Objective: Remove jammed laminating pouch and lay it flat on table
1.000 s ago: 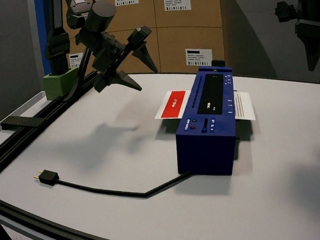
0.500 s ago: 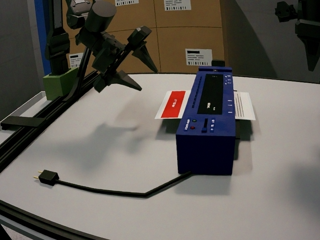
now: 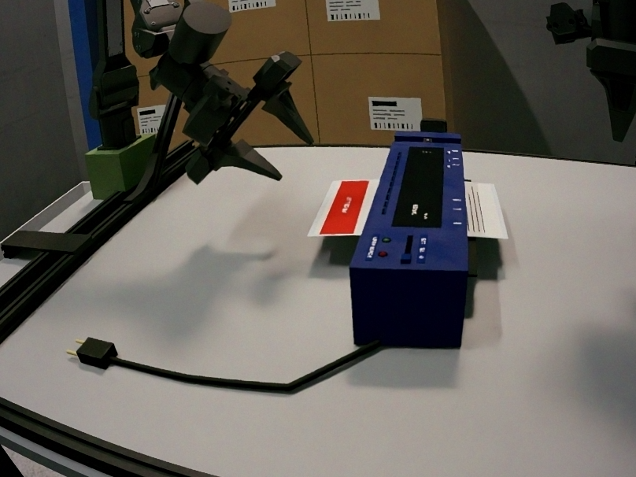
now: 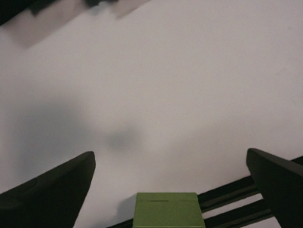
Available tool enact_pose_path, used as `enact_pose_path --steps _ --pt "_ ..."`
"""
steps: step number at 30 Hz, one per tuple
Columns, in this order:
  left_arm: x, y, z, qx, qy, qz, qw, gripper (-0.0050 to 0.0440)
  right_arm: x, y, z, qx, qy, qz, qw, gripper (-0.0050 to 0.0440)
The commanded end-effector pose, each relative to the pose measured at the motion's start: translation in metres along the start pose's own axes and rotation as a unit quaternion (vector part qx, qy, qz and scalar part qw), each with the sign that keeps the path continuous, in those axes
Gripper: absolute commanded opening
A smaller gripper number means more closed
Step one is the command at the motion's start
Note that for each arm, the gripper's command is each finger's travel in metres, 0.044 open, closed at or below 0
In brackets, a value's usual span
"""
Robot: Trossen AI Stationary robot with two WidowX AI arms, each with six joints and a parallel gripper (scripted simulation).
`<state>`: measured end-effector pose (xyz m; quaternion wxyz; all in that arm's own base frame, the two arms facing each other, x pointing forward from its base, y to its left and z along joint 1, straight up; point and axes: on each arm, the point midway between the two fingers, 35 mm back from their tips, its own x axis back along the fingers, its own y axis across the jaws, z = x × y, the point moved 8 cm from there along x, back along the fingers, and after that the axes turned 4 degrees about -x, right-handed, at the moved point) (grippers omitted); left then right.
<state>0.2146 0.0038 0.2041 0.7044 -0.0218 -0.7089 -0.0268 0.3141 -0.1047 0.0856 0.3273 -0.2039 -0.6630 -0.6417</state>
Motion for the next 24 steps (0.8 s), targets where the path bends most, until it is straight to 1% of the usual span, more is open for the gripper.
enact_pose_path --steps 1,18,19,24 --pt "0.004 0.0 -0.001 0.0 -0.01 -0.001 1.0 0.044 0.0 0.001 0.001 -0.001 -0.002 -0.001 1.0 0.0273" --pt "0.004 0.0 -0.001 0.0 -0.01 -0.001 1.0 0.044 0.0 0.001 0.001 -0.001 -0.002 -0.001 1.0 0.0273" --pt "0.004 0.0 -0.001 0.0 -0.01 -0.001 1.0 0.044 0.006 0.01 -0.001 0.005 -0.005 -0.011 1.0 0.0273" --pt "0.004 0.0 -0.001 0.0 -0.01 -0.001 1.0 0.044 0.017 0.019 0.0 0.003 -0.004 -0.007 1.0 0.0273"
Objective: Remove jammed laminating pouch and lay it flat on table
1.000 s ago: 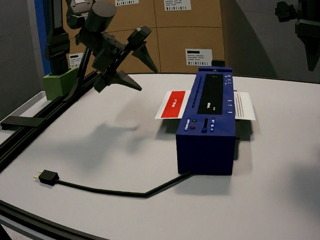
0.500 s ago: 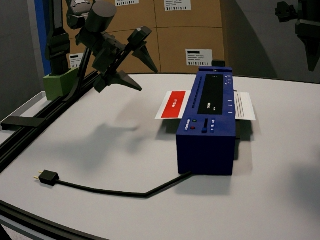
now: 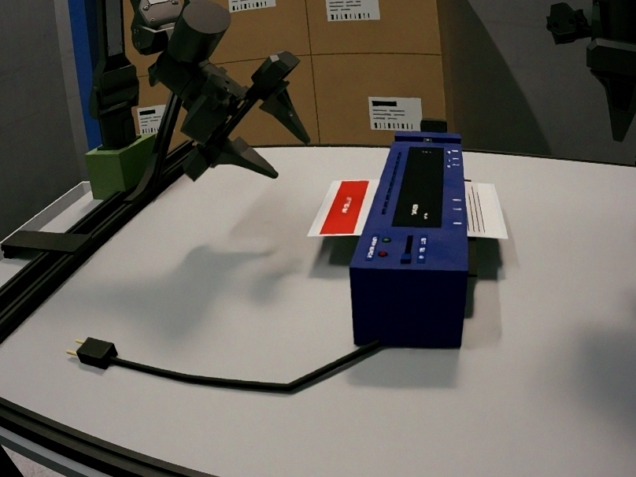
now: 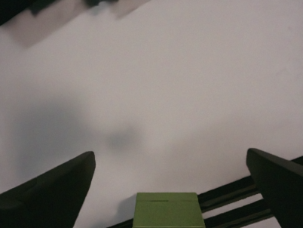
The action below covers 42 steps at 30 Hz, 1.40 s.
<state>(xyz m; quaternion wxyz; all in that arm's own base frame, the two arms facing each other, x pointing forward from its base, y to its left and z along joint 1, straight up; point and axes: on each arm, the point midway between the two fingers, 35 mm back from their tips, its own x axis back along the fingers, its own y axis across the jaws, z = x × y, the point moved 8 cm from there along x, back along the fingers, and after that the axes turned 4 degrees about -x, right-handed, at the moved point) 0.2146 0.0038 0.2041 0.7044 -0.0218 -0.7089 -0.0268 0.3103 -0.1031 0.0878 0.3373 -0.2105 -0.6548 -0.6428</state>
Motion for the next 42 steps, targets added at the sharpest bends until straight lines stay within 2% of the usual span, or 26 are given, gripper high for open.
enact_pose_path --steps 1,9,11,12,26,29,42 --pt "0.004 0.0 -0.001 0.0 -0.01 -0.001 1.0 0.044 0.015 0.022 -0.001 0.009 -0.009 -0.019 1.0 0.0273" --pt "0.004 0.0 -0.001 0.0 -0.01 -0.001 1.0 0.044 0.033 0.037 0.002 0.005 -0.007 -0.014 1.0 0.0273" --pt "0.004 0.0 -0.001 0.0 -0.01 -0.001 1.0 0.044 0.033 0.037 0.002 0.005 -0.007 -0.014 1.0 0.0273" --pt "0.004 0.0 -0.001 0.0 -0.01 -0.001 1.0 0.044 0.025 0.028 0.0 0.007 -0.006 -0.014 1.0 0.0273" --pt "0.004 0.0 -0.001 0.0 -0.01 -0.001 1.0 0.044 0.033 0.037 0.002 0.005 -0.007 -0.014 1.0 0.0273" --pt "0.004 0.0 -0.001 0.0 -0.01 -0.001 1.0 0.044 0.029 0.031 0.001 0.004 -0.004 -0.009 1.0 0.0273" --pt "0.004 0.0 -0.001 0.0 -0.01 -0.001 1.0 0.044 0.033 0.037 0.002 0.005 -0.007 -0.013 1.0 0.0273"
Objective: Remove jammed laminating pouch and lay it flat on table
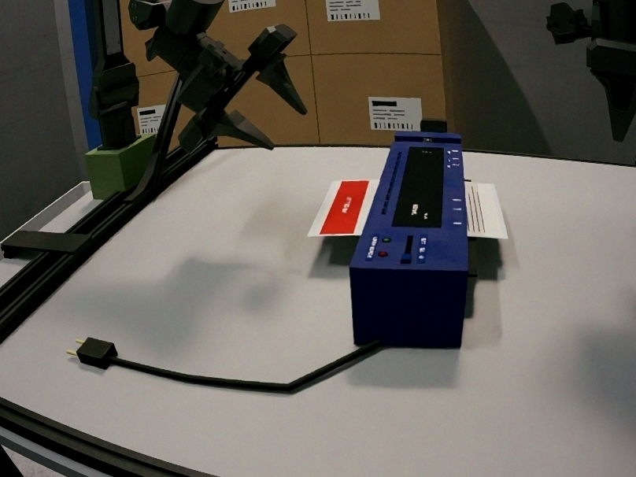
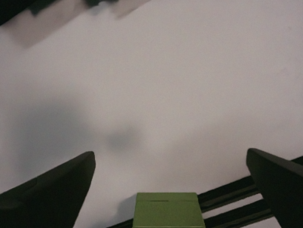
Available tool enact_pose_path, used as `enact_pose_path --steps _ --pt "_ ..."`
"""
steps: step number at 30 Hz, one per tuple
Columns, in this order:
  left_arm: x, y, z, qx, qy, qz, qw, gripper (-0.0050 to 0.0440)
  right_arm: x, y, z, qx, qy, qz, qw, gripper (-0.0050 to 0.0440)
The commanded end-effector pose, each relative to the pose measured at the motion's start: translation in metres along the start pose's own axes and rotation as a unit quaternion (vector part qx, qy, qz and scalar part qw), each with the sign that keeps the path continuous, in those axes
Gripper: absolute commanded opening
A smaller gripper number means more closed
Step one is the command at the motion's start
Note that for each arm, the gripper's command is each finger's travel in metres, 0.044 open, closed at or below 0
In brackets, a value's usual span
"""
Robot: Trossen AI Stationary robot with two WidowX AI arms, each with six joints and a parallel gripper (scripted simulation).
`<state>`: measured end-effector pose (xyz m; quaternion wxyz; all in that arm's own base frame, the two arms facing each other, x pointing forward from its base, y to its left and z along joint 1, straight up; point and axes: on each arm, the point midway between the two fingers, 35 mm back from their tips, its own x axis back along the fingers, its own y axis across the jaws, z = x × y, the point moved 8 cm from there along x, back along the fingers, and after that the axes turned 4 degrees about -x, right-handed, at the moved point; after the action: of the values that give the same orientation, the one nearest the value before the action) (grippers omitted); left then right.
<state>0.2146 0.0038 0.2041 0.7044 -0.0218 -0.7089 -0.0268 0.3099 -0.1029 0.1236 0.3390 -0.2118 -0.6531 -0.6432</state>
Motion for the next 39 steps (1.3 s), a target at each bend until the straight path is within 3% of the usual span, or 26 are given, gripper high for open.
enact_pose_path --steps 1,3,4,14,21,31,37,38,39 --pt "0.004 0.0 -0.001 0.0 -0.01 -0.001 1.0 0.044 0.007 0.012 -0.001 0.007 -0.008 -0.016 1.0 0.0273" --pt "0.004 0.0 -0.001 0.0 -0.01 -0.001 1.0 0.044 0.007 0.012 -0.001 0.007 -0.008 -0.016 1.0 0.0273" --pt "0.006 -0.001 -0.012 0.009 -0.017 -0.007 1.0 -0.005 0.005 0.007 -0.001 0.006 -0.005 -0.011 1.0 0.0273" --pt "0.004 -0.024 -0.128 0.099 -0.104 -0.051 0.988 -0.005 0.005 0.007 -0.001 0.006 -0.005 -0.011 1.0 0.0273" --pt "0.006 -0.025 -0.122 0.095 -0.109 -0.044 0.988 -0.005 0.005 0.008 -0.001 0.006 -0.005 -0.012 1.0 0.0273" --pt "-0.022 -0.07 -0.229 0.191 -0.202 -0.055 0.959 -0.005 0.005 0.008 -0.001 0.006 -0.005 -0.012 1.0 0.0273" --pt "-0.022 -0.07 -0.229 0.191 -0.202 -0.055 0.959 -0.005 0.005 0.008 -0.001 0.006 -0.005 -0.012 1.0 0.0273" --pt "-0.017 -0.068 -0.214 0.179 -0.2 -0.047 0.962 -0.005 0.005 0.008 -0.001 0.006 -0.005 -0.012 1.0 0.0273" --pt "-0.017 -0.069 -0.217 0.182 -0.202 -0.047 0.961 -0.005 0.005 0.008 -0.001 0.006 -0.005 -0.012 1.0 0.0273"
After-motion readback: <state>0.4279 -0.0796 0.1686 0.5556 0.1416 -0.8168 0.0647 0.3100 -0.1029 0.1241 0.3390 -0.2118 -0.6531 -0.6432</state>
